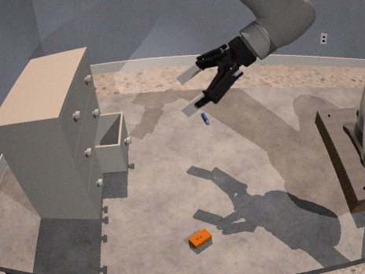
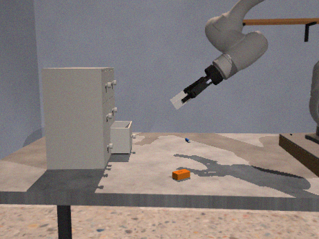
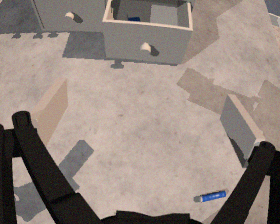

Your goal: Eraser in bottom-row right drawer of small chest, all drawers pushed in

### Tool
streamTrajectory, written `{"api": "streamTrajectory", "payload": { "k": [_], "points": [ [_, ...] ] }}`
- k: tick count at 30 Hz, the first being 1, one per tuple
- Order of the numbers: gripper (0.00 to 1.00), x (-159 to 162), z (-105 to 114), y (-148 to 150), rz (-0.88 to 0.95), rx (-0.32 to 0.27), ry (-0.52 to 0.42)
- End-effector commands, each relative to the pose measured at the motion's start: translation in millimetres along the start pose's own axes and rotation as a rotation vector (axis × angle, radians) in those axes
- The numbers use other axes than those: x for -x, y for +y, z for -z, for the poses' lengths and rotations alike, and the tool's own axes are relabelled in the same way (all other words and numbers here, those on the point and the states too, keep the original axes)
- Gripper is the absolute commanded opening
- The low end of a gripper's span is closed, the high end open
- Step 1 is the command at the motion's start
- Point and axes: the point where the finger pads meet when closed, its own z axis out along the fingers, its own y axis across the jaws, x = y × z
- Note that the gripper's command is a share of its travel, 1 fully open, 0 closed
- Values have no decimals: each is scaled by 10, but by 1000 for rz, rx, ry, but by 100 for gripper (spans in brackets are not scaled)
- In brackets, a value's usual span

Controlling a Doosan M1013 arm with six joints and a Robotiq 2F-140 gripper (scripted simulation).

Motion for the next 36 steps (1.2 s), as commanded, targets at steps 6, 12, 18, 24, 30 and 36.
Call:
{"api": "streamTrajectory", "payload": {
  "k": [6, 12, 18, 24, 30, 36],
  "points": [
    [100, 38, -142, -35, 11, 20, 175],
    [100, 48, -212, -32, 12, 20, 235],
    [100, 51, -241, -33, 12, 19, 259],
    [100, 55, -260, -31, 12, 20, 277],
    [100, 55, -264, -30, 13, 20, 281],
    [0, 55, -264, -30, 13, 20, 281]
  ]
}}
